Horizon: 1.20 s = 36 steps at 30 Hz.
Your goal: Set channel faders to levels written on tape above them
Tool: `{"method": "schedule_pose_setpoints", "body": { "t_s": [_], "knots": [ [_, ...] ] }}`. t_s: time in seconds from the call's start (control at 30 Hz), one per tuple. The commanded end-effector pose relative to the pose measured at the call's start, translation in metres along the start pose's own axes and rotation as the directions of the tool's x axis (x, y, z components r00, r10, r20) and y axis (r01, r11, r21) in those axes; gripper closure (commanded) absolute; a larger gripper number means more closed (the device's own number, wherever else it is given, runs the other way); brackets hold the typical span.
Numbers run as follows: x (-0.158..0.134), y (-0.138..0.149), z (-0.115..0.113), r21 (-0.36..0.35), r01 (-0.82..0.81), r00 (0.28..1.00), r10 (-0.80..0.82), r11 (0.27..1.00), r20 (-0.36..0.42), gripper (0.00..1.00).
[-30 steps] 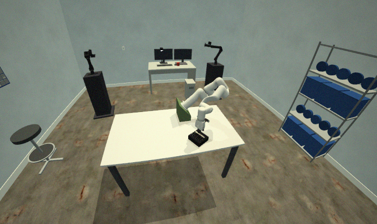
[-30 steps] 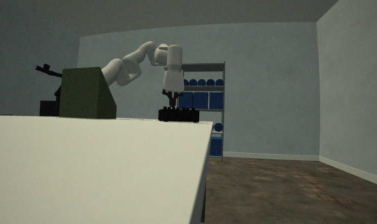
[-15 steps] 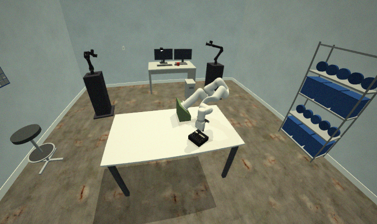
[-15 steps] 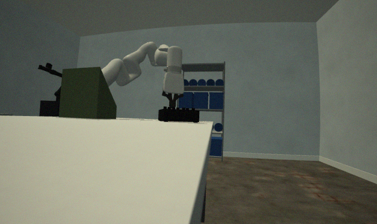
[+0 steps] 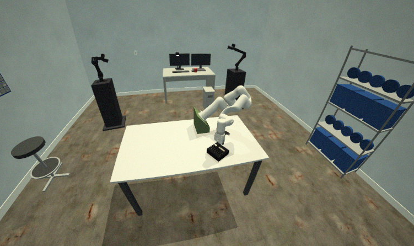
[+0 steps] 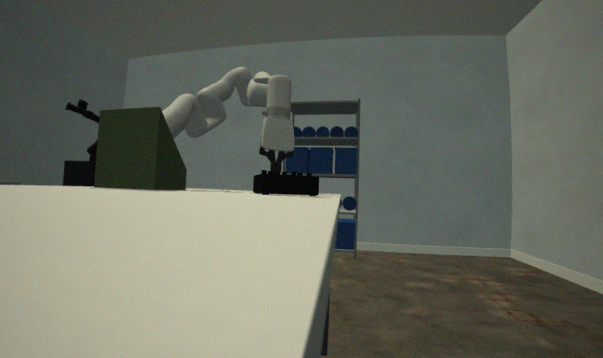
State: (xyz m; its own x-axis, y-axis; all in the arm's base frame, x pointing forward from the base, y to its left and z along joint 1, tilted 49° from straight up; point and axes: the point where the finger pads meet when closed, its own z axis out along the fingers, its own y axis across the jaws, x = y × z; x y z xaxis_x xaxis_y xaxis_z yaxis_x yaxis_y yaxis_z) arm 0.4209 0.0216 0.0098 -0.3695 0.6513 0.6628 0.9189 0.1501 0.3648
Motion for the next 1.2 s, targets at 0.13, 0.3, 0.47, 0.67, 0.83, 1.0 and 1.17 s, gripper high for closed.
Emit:
{"method": "schedule_pose_setpoints", "body": {
  "t_s": [0.13,0.3,0.47,0.67,0.83,1.0,1.17],
  "knots": [
    [-0.001,0.001,-0.001,-0.002,0.001,1.000,-0.001,1.000,0.002,1.00],
    [-0.001,0.001,-0.001,-0.002,0.001,1.000,-0.001,1.000,0.002,1.00],
    [-0.002,0.001,-0.001,-0.002,0.001,1.000,-0.001,1.000,0.002,1.00],
    [-0.004,0.001,-0.001,-0.002,0.001,1.000,-0.001,1.000,0.002,1.00],
    [-0.006,0.001,-0.001,-0.002,0.001,1.000,-0.001,1.000,0.002,1.00],
    [-0.009,0.001,-0.001,-0.002,0.001,1.000,-0.001,1.000,0.002,1.00],
    [-0.012,0.001,-0.001,-0.002,0.001,1.000,-0.001,1.000,0.002,1.00]
  ]
}}
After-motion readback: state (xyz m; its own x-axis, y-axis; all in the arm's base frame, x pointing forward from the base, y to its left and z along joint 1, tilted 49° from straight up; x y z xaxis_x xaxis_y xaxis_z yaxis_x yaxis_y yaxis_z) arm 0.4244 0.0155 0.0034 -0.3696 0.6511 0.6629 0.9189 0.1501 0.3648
